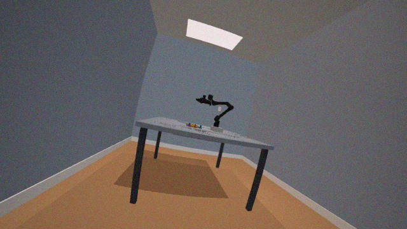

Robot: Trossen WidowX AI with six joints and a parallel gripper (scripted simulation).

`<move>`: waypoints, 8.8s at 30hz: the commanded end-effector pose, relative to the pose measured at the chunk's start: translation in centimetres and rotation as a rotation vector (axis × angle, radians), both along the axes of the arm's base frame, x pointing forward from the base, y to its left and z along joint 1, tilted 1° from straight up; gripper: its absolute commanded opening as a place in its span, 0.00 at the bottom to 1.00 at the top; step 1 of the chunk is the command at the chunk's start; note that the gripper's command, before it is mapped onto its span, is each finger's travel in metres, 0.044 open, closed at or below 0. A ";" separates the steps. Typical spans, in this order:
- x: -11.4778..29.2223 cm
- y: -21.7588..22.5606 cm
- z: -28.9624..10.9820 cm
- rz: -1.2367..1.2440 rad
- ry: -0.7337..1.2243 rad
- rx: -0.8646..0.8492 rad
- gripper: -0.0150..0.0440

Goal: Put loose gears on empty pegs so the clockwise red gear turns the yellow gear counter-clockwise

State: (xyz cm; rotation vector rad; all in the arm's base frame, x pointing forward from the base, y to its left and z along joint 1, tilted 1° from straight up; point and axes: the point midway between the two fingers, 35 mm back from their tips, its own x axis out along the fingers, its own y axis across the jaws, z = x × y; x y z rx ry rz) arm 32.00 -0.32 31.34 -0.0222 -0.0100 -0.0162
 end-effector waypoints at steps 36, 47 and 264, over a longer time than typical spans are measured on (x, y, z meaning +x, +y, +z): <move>-10.5 14.2 -26.3 -0.733 1.439 0.786 1.00; -10.5 14.2 -28.4 -0.733 1.440 0.786 1.00; -2.8 -3.0 -24.3 -0.740 1.426 0.776 0.25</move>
